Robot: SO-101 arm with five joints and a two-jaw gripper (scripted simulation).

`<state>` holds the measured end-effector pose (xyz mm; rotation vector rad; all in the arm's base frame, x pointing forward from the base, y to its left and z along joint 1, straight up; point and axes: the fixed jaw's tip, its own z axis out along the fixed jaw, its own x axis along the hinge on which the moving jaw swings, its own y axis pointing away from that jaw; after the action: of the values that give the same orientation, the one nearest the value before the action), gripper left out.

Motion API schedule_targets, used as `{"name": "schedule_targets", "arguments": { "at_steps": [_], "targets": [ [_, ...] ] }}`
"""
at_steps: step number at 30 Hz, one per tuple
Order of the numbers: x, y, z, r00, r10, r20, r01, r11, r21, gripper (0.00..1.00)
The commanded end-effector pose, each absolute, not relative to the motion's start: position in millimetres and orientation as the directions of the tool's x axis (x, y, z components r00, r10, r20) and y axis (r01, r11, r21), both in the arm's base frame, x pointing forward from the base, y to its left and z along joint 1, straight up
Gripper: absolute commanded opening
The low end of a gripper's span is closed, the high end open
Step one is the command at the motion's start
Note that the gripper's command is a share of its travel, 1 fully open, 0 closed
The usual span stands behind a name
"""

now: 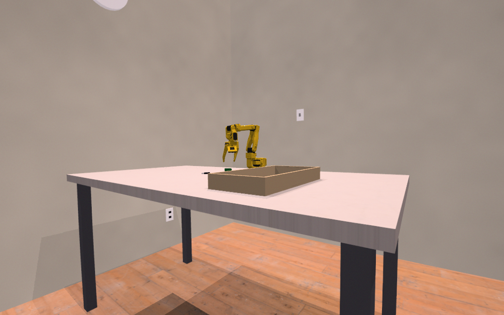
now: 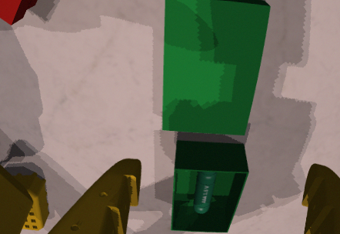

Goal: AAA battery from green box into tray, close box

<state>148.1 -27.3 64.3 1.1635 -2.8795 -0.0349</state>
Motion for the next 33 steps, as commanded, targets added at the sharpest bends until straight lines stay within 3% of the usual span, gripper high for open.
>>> {"name": "schedule_targets", "arguments": {
  "at_steps": [1, 20, 33],
  "targets": [
    [151.2, -26.7, 68.6, -0.718, -0.696, 0.0, -0.696, 0.718, 0.0, 0.29],
    [149.8, -29.1, 68.7, -0.718, -0.696, 0.0, -0.696, 0.718, 0.0, 0.29],
    [125.7, -60.8, 69.2, -0.718, -0.696, 0.0, -0.696, 0.718, 0.0, 0.29]
  ]
}}
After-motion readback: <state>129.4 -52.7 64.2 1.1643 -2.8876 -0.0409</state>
